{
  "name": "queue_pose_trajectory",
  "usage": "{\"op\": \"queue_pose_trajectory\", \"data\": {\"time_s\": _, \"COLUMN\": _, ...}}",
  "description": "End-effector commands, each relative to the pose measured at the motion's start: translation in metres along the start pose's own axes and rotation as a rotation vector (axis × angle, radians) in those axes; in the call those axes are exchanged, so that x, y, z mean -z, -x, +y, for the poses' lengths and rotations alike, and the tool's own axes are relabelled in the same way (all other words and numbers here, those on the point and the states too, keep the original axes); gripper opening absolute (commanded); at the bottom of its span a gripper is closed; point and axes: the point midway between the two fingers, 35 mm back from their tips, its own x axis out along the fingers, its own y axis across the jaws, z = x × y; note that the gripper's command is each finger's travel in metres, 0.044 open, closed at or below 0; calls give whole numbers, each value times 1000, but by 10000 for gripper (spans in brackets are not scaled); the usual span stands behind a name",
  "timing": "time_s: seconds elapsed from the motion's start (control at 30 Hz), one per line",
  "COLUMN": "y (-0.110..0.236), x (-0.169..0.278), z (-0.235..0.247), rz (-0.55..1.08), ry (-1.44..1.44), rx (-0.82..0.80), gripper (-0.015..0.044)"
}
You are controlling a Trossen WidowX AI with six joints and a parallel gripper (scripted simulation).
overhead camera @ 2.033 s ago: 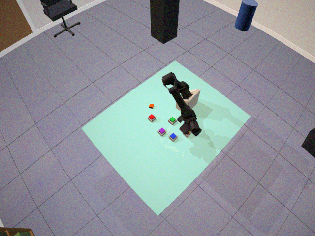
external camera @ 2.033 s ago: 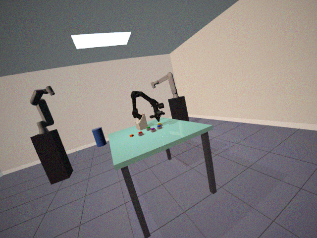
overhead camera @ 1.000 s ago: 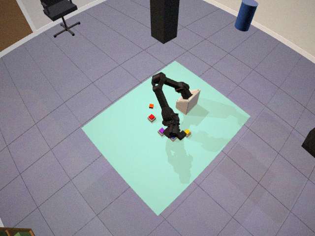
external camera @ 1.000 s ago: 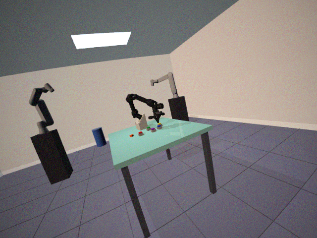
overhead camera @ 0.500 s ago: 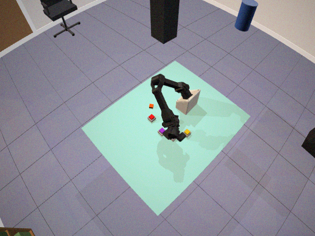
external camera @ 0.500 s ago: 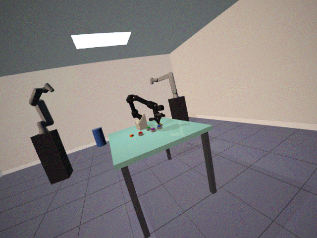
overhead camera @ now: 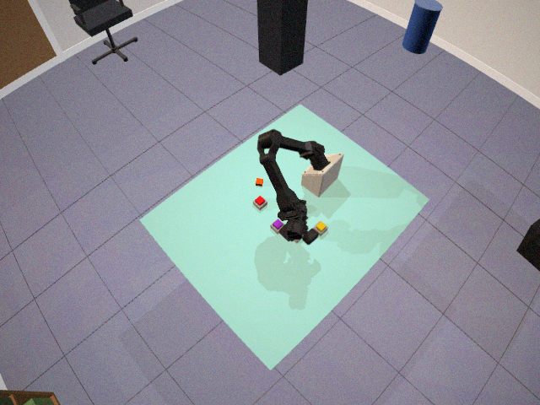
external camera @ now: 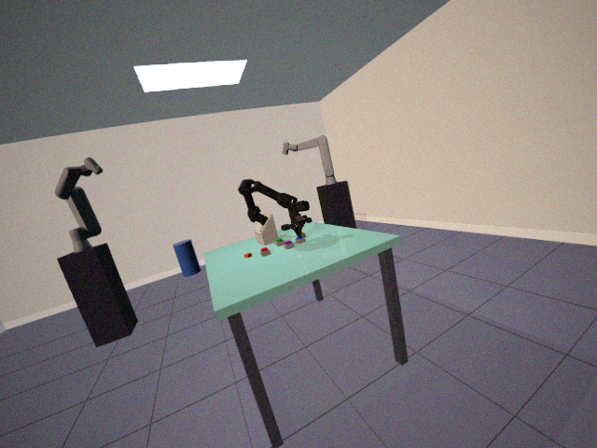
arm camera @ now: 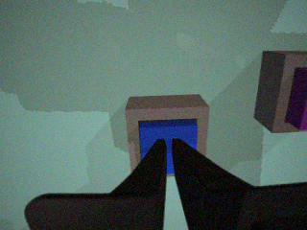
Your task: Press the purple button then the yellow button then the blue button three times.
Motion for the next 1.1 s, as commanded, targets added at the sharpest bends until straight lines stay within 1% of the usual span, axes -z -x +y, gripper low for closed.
{"op": "queue_pose_trajectory", "data": {"time_s": 0.0, "y": -3, "x": 4, "z": 0, "rz": 8, "ry": 14, "rx": 8, "gripper": 20}}
{"op": "queue_pose_trajectory", "data": {"time_s": 0.4, "y": -3, "x": 4, "z": 0, "rz": 8, "ry": 14, "rx": 8, "gripper": 20}}
{"op": "queue_pose_trajectory", "data": {"time_s": 0.47, "y": 9, "x": 1, "z": 0, "rz": 4, "ry": 6, "rx": 3, "gripper": 20}}
{"op": "queue_pose_trajectory", "data": {"time_s": 0.53, "y": 29, "x": 3, "z": 1, "rz": 8, "ry": 13, "rx": 5, "gripper": 20}}
{"op": "queue_pose_trajectory", "data": {"time_s": 0.57, "y": 31, "x": 3, "z": 0, "rz": 8, "ry": 14, "rx": 6, "gripper": 20}}
{"op": "queue_pose_trajectory", "data": {"time_s": 0.77, "y": 30, "x": 3, "z": 0, "rz": 8, "ry": 14, "rx": 6, "gripper": 20}}
{"op": "queue_pose_trajectory", "data": {"time_s": 1.07, "y": 15, "x": 3, "z": 0, "rz": 8, "ry": 14, "rx": 6, "gripper": 20}}
